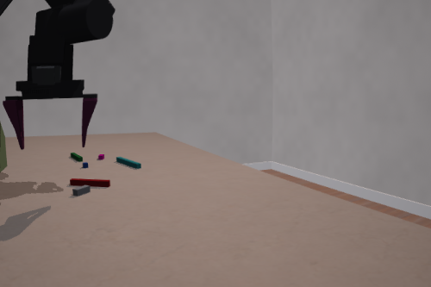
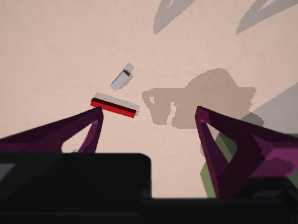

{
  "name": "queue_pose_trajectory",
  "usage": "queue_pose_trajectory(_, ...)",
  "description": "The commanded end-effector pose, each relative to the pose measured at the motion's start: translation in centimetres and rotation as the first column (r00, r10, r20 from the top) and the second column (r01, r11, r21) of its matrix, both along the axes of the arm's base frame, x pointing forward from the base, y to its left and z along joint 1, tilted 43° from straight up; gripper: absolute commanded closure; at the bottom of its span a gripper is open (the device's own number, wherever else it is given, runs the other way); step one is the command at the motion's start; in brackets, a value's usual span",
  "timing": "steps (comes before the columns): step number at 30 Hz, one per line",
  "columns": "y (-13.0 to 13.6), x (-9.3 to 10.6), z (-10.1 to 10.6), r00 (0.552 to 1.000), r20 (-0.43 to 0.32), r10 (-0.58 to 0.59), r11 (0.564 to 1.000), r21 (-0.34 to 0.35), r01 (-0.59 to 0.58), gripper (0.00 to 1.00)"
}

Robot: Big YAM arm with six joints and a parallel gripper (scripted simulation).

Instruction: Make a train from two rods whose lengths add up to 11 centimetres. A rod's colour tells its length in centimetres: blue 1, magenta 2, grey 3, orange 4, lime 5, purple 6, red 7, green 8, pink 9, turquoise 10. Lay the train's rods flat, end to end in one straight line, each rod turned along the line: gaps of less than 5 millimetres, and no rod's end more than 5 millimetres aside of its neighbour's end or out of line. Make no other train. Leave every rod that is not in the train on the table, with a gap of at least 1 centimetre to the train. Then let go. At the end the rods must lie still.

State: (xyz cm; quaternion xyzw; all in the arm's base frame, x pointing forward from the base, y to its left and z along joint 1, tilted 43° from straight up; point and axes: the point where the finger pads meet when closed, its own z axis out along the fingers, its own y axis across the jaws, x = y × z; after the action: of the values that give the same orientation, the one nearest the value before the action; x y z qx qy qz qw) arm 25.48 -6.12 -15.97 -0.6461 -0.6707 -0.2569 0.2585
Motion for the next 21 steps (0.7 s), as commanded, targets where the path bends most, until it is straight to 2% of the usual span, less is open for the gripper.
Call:
queue_pose_trajectory(1,-0.7,0.7,0.2,1.000,0.010,-0.015,1.000,-0.010,0.015,0.00)
queue_pose_trajectory(9,-0.2,1.0,0.7,1.000,0.005,-0.012,1.000,-0.014,0.012,0.00)
queue_pose_trajectory(14,1.3,1.8,2.0,0.981,-0.122,-0.150,0.989,-0.025,0.148,0.00)
queue_pose_trajectory(15,1.2,2.0,2.0,0.982,-0.117,-0.151,0.989,-0.027,0.148,0.00)
queue_pose_trajectory(16,1.7,2.1,2.4,0.968,-0.160,-0.194,0.981,-0.033,0.191,0.00)
queue_pose_trajectory(18,1.3,2.9,2.4,0.970,-0.145,-0.195,0.981,-0.039,0.192,0.00)
queue_pose_trajectory(21,0.8,1.9,1.6,0.958,-0.177,-0.224,0.975,-0.031,0.222,0.00)
